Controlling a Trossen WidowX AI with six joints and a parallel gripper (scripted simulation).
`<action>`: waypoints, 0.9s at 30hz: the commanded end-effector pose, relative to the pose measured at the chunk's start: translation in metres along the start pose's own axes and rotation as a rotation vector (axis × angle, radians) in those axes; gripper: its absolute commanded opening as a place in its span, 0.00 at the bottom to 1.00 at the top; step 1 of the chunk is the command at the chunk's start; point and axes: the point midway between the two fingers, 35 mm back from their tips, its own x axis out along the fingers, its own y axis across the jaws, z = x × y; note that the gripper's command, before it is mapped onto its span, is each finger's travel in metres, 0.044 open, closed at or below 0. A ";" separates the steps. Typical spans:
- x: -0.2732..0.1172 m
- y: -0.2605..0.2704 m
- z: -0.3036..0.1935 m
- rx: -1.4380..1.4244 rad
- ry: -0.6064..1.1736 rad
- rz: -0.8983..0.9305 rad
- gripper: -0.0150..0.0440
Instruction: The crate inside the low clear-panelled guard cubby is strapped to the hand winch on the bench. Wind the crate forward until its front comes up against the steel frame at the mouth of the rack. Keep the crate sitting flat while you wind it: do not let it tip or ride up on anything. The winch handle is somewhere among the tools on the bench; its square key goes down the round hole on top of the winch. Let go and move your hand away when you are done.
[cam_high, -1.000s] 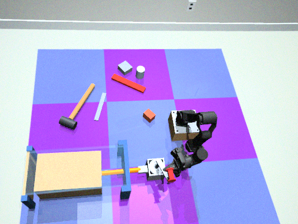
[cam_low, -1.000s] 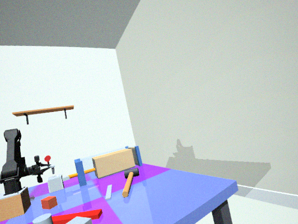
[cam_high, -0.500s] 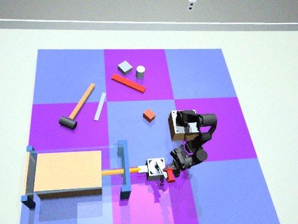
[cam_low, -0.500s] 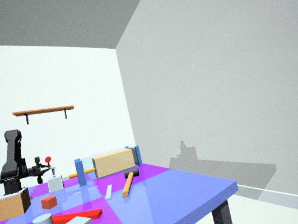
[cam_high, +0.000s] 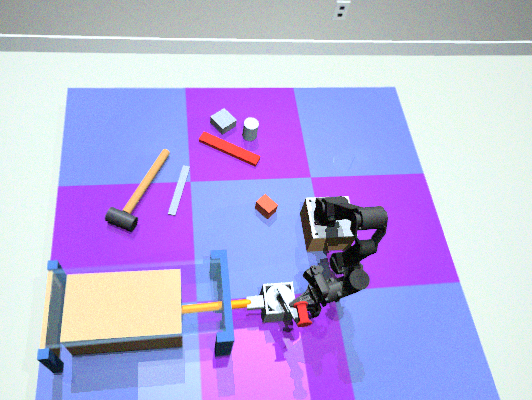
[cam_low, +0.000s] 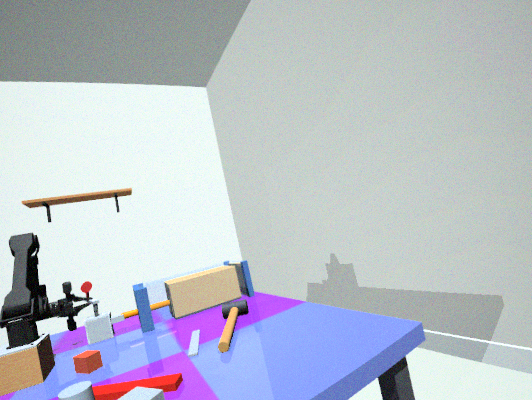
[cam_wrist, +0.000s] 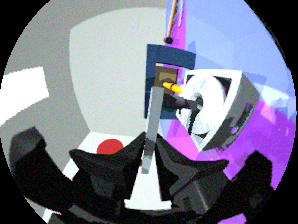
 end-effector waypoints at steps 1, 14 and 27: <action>0.000 -0.001 -0.001 0.015 -0.001 0.001 0.25; 0.001 -0.008 0.000 0.015 -0.003 -0.004 0.25; 0.003 -0.010 0.002 0.006 -0.015 -0.003 0.34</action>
